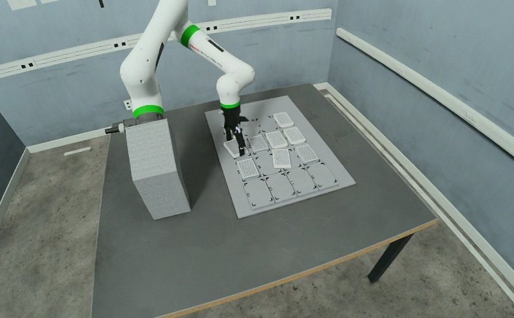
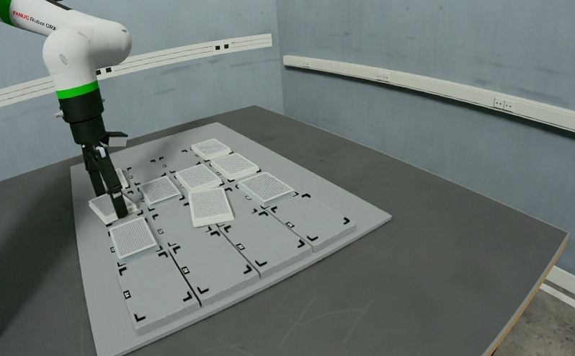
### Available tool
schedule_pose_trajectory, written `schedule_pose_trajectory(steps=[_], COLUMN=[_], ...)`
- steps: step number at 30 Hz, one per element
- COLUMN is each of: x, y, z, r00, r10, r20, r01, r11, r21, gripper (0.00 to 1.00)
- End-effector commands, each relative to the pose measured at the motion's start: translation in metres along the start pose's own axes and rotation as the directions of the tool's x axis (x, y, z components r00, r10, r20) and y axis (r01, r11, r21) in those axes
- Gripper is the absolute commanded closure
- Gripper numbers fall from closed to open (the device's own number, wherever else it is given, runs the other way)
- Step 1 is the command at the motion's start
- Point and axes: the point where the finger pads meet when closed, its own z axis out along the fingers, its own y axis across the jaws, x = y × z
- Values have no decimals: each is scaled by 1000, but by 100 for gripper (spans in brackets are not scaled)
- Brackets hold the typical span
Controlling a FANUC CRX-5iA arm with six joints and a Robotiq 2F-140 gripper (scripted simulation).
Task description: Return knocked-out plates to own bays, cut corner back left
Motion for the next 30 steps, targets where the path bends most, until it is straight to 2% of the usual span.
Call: schedule_pose_trajectory(steps=[1, 18, 30], x=[0, 0, 0], y=[0, 0, 0], z=[0, 0, 0], r00=[1000, 1000, 1000], r10=[0, 0, 0], r20=[-1, -1, -1], r01=[0, 0, 0], r11=[1000, 1000, 1000], r21=[-1, -1, -1], gripper=[2, 9, 10])
